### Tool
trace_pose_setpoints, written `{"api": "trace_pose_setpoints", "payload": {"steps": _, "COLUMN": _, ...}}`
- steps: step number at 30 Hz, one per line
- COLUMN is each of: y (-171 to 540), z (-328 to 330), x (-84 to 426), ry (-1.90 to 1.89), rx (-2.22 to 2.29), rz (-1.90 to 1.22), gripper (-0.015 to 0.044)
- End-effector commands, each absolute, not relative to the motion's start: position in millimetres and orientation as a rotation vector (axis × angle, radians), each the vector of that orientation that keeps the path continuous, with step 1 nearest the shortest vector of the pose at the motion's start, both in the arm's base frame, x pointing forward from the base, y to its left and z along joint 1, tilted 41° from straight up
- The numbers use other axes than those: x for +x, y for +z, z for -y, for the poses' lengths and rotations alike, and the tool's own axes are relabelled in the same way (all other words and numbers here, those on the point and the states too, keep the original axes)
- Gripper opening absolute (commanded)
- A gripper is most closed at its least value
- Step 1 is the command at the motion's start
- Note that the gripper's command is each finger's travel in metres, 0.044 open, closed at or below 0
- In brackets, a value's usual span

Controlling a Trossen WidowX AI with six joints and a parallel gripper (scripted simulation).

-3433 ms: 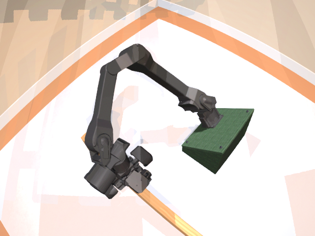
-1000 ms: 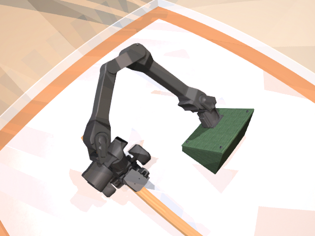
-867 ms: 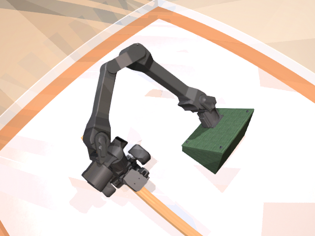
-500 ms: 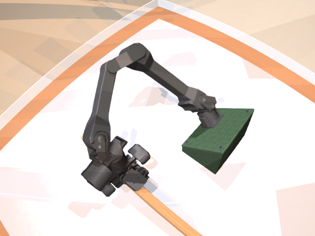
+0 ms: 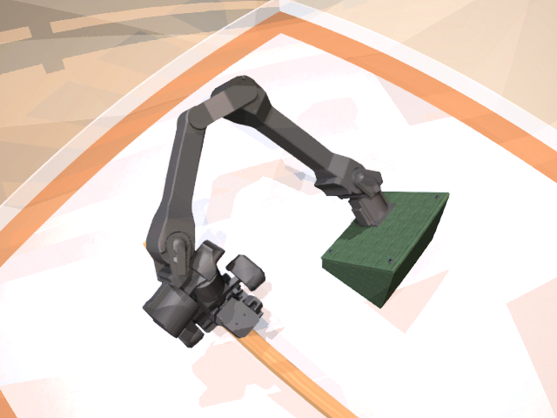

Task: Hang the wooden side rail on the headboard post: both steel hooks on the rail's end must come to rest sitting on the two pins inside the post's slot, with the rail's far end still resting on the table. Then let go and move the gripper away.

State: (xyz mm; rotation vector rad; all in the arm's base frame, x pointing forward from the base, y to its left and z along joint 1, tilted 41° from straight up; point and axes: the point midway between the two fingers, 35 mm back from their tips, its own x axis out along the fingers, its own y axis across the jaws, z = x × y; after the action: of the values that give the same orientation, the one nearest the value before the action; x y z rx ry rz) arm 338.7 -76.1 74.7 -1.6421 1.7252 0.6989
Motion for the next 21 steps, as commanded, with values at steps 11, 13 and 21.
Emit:
{"api": "trace_pose_setpoints", "payload": {"steps": 11, "y": 77.5, "z": 77.1, "x": 340.4, "ry": 0.7, "rx": -1.648, "rz": -1.725, "gripper": 0.0}}
{"api": "trace_pose_setpoints", "payload": {"steps": 13, "y": 77.6, "z": 77.3, "x": 340.5, "ry": 0.7, "rx": -1.648, "rz": -1.725, "gripper": 0.0}}
{"api": "trace_pose_setpoints", "payload": {"steps": 21, "y": 78.1, "z": 78.0, "x": 339.7, "ry": 0.7, "rx": -1.648, "rz": -1.725, "gripper": 0.0}}
